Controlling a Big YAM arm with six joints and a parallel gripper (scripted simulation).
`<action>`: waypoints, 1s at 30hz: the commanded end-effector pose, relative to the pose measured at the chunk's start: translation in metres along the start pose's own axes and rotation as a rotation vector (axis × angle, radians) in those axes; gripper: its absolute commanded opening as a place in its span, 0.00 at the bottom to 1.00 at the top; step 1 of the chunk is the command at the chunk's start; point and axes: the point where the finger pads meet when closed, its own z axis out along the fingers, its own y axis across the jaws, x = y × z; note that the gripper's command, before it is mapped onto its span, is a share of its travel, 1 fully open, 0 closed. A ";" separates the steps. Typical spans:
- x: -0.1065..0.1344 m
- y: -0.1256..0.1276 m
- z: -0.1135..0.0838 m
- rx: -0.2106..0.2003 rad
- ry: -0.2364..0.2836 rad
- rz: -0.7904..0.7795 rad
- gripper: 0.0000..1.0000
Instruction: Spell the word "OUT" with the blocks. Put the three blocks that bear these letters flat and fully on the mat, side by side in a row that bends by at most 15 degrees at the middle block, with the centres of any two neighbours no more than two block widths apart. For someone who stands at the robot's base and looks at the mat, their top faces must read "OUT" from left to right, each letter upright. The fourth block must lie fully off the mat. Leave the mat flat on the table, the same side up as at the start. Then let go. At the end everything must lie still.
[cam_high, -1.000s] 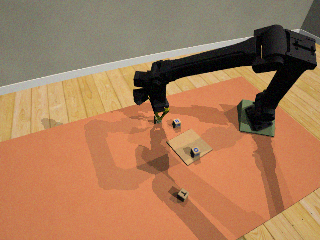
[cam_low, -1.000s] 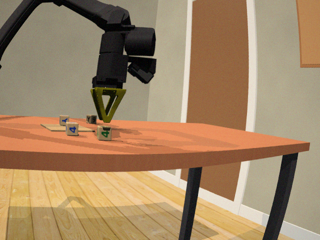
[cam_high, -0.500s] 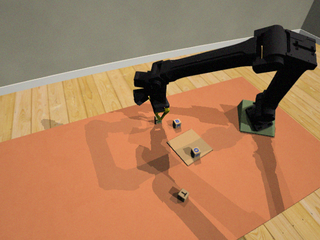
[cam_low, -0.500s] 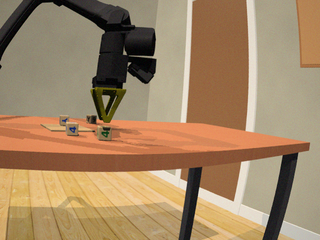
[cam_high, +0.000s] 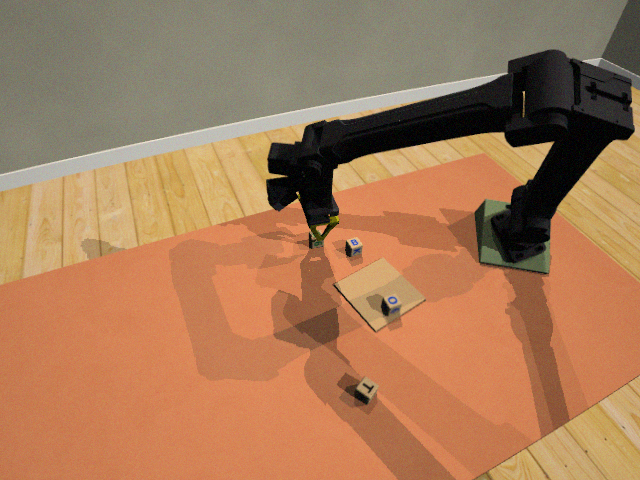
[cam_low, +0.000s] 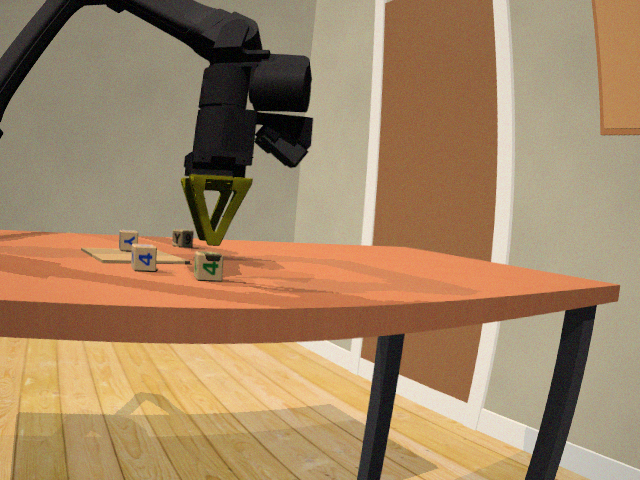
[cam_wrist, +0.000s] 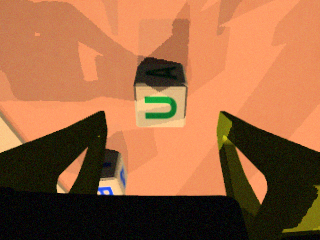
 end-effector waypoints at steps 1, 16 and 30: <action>-0.006 0.004 0.005 -0.003 -0.001 -0.010 0.64; -0.004 0.004 0.019 -0.004 0.000 -0.005 0.64; -0.007 0.004 0.041 -0.001 -0.005 -0.009 0.64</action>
